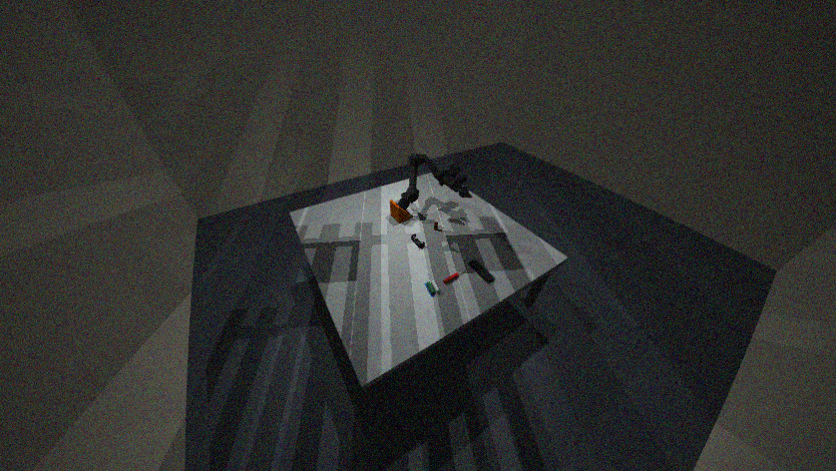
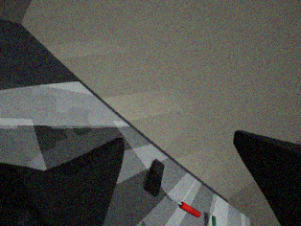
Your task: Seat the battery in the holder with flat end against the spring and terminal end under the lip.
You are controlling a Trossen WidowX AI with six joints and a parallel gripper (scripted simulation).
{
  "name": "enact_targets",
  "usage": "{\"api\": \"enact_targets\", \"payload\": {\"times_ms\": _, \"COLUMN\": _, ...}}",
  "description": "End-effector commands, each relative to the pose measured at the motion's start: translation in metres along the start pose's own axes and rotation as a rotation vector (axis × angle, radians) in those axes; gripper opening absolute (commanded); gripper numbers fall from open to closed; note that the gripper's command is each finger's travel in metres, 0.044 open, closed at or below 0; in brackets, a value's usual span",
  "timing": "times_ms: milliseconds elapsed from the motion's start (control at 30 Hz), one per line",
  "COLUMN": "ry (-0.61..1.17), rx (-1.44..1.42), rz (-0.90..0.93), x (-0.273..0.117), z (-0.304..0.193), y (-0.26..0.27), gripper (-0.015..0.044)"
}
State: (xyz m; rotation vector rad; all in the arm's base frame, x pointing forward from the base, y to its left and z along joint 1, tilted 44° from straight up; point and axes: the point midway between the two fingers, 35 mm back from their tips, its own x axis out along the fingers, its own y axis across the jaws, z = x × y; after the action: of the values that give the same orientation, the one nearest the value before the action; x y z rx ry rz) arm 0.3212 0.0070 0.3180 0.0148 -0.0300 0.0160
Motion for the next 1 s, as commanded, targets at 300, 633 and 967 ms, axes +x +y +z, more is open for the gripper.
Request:
{"api": "enact_targets", "payload": {"times_ms": 300, "ry": 0.835, "rx": -0.309, "rz": 0.365, "x": 0.002, "z": -0.16, "y": -0.026, "gripper": 0.0138}}
{"api": "enact_targets", "payload": {"times_ms": 633, "ry": 1.155, "rx": 0.061, "rz": 0.964, "x": -0.065, "z": -0.198, "y": -0.025, "gripper": 0.0}}
{"api": "enact_targets", "payload": {"times_ms": 967, "ry": 1.155, "rx": 0.062, "rz": 0.965, "x": -0.065, "z": -0.198, "y": -0.025, "gripper": 0.0}}
